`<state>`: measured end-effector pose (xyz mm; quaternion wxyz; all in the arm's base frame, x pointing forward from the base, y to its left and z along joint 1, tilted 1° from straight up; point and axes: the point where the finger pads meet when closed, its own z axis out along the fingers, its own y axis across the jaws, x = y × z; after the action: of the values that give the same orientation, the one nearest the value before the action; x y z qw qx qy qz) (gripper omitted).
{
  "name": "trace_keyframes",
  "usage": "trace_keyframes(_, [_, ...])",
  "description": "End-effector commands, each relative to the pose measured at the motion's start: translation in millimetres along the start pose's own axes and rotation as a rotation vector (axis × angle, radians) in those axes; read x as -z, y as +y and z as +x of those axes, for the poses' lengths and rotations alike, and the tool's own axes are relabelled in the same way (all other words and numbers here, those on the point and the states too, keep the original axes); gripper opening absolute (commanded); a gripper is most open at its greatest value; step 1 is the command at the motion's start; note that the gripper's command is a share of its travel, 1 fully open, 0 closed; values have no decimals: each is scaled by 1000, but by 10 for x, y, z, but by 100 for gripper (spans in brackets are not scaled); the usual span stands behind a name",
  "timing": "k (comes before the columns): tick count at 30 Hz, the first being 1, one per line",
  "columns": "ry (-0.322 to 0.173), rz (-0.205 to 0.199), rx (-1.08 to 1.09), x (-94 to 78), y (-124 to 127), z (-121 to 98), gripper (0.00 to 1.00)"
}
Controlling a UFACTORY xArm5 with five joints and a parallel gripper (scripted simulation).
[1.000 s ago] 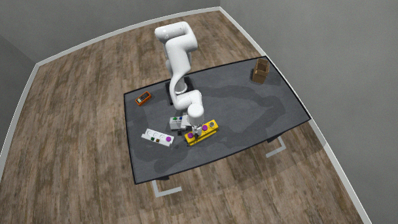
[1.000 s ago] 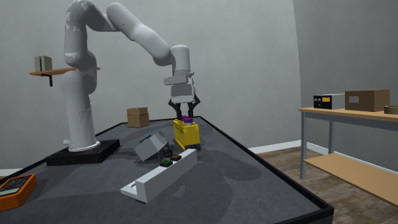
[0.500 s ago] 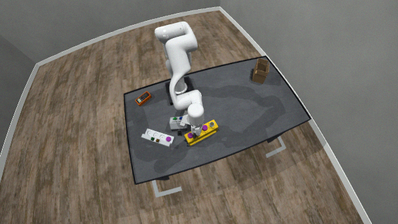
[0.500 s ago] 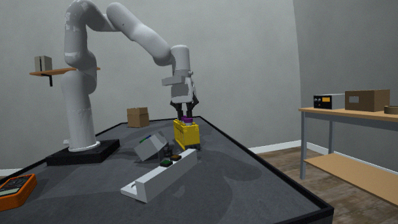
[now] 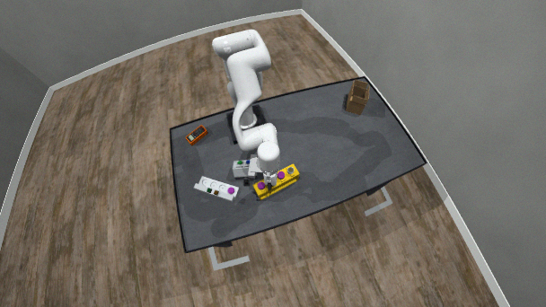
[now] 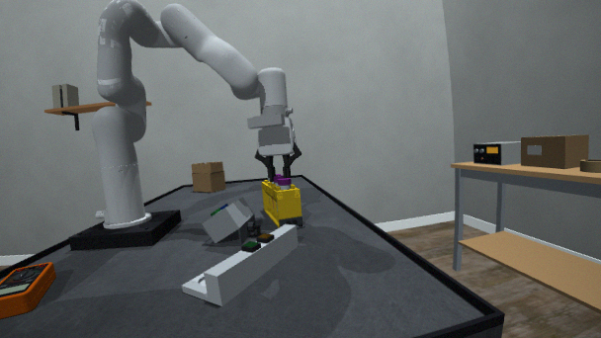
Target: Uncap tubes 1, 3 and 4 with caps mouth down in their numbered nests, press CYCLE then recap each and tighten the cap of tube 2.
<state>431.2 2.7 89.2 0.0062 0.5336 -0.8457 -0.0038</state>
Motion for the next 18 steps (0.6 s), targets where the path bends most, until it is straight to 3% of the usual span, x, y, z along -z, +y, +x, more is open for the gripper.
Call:
trace_keyframes(1, [-6,1,253,13,-10,-5,0])
trace_keyframes(18, [-5,3,1003,17,-10,-5,0])
